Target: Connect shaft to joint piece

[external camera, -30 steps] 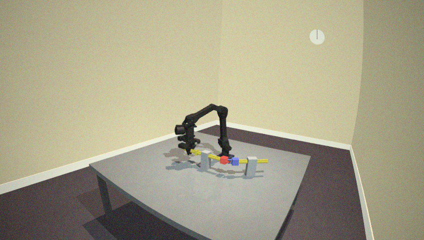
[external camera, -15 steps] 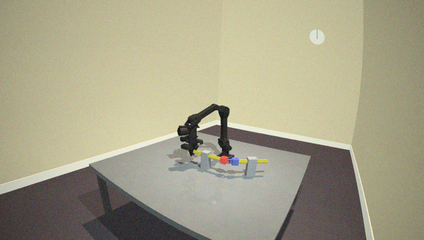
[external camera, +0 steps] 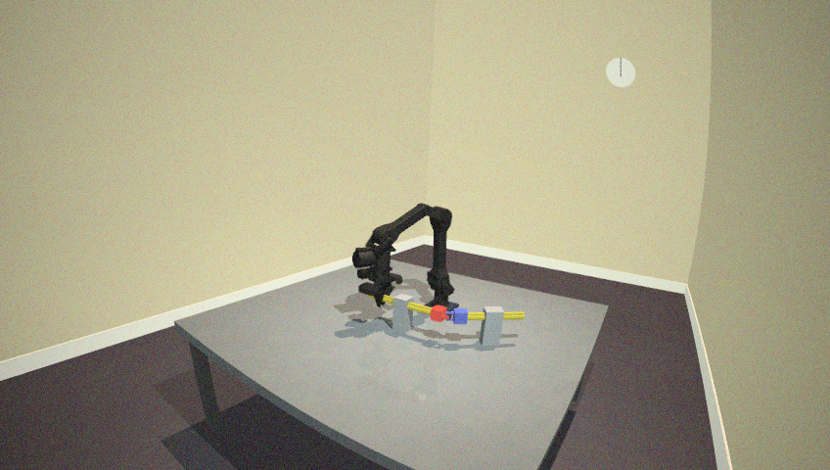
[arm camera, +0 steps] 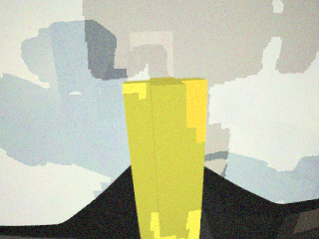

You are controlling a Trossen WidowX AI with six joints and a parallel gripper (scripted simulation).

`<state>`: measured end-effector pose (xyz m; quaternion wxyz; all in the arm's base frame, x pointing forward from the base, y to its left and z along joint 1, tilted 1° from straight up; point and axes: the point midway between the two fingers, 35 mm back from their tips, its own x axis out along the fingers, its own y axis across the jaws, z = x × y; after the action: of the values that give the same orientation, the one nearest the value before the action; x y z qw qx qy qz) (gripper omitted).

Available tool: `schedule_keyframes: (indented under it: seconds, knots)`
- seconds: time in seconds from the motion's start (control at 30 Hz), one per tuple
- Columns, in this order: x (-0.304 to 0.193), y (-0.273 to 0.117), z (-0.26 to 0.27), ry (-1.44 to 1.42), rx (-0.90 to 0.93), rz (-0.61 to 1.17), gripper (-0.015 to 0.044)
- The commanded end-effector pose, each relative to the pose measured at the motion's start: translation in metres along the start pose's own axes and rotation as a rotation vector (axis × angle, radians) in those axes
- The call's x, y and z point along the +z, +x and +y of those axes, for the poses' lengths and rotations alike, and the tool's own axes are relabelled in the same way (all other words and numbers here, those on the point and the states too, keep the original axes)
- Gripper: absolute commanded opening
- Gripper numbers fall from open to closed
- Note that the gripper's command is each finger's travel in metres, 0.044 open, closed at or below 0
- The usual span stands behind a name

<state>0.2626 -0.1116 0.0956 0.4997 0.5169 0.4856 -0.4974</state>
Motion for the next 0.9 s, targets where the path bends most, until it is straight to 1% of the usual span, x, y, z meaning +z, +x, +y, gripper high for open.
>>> schedule_keyframes:
  seconds: [0.0, 0.3, 0.37, 0.4, 0.57, 0.87]
  knots:
    - [0.0, 0.0, 0.0, 0.0, 0.0, 0.0, 0.0]
    - [0.0, 0.0, 0.0, 0.0, 0.0, 0.0, 0.0]
    - [0.0, 0.0, 0.0, 0.0, 0.0, 0.0, 0.0053]
    - [0.0, 0.0, 0.0, 0.0, 0.0, 0.0, 0.0067]
    - [0.0, 0.0, 0.0, 0.0, 0.0, 0.0, 0.0067]
    - [0.0, 0.0, 0.0, 0.0, 0.0, 0.0, 0.0303]
